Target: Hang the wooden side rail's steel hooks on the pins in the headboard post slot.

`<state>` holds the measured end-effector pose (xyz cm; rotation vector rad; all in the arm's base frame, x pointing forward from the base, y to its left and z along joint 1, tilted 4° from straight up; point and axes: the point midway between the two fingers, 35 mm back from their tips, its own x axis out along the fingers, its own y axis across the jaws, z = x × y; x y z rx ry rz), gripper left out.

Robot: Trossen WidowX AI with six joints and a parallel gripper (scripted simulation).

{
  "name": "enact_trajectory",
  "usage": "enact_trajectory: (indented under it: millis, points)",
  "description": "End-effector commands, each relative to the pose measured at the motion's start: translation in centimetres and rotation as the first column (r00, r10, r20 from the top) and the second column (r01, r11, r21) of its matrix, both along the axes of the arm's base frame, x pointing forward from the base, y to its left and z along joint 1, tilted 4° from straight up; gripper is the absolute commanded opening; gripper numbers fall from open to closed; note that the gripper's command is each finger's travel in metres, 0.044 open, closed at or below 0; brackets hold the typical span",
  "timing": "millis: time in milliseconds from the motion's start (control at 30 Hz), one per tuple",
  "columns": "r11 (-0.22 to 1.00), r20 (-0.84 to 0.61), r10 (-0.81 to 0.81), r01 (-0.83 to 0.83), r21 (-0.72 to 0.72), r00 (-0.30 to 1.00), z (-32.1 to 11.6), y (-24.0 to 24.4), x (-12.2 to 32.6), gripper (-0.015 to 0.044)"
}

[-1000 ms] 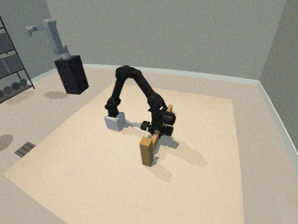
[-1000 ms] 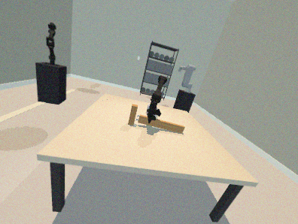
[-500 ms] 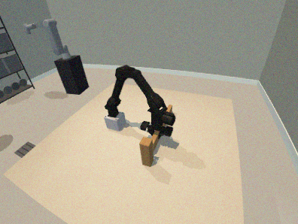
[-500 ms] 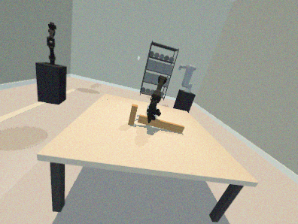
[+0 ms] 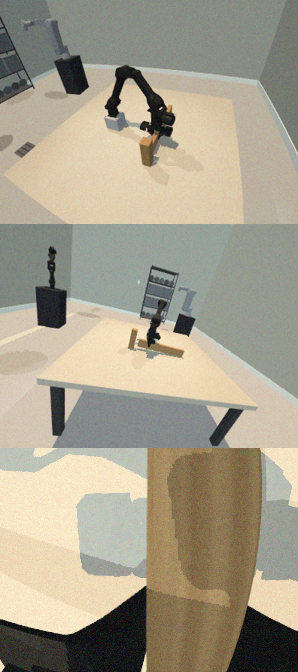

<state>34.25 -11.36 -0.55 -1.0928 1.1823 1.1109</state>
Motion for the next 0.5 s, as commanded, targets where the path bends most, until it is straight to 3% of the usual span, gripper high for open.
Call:
enact_trajectory:
  millis: [0,467]
  points:
    - [1.0,0.009,0.005,-0.005,-0.006,1.0,0.35,-0.32,0.3,0.0]
    - [1.0,0.009,0.005,-0.005,-0.006,1.0,0.33,-0.5,0.44,0.0]
